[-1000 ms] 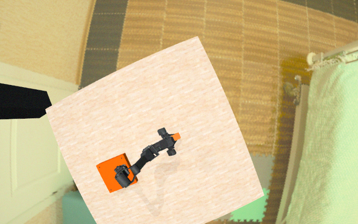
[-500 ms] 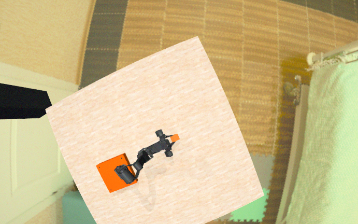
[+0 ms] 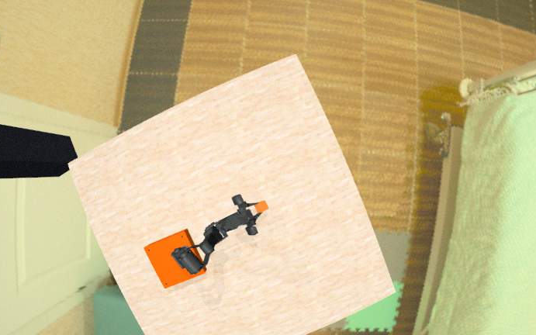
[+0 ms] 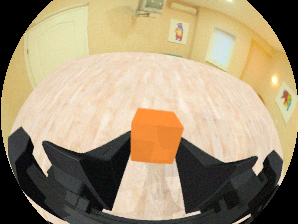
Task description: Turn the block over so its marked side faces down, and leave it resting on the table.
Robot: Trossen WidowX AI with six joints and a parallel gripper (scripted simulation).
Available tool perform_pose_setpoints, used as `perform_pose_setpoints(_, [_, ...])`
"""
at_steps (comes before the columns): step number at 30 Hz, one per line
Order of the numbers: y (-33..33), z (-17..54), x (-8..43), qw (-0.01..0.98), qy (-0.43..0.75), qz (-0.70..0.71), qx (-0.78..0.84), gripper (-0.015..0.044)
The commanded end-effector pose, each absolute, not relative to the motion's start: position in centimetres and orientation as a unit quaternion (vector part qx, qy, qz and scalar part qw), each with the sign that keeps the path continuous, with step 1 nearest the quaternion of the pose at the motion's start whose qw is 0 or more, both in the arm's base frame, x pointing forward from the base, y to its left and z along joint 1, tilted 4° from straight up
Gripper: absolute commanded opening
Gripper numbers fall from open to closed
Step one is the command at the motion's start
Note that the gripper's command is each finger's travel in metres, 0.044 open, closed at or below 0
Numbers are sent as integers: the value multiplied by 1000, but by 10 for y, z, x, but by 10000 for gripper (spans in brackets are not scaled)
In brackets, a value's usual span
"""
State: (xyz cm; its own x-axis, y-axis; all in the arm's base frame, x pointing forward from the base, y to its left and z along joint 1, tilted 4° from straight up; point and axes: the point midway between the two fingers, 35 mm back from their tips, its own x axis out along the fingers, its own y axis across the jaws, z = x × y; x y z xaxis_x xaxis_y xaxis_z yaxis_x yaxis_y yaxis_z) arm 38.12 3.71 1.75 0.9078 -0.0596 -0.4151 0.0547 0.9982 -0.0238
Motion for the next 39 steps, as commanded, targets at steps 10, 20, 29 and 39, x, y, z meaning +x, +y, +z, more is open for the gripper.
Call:
perform_pose_setpoints(10, [36,19,381,977,210,-31,-9,157])
perform_pose_setpoints(20, [36,19,381,977,210,-31,-9,420])
perform_pose_setpoints(29, [36,19,381,977,210,-31,-9,440])
perform_pose_setpoints(39, [36,19,381,977,210,-31,-9,440])
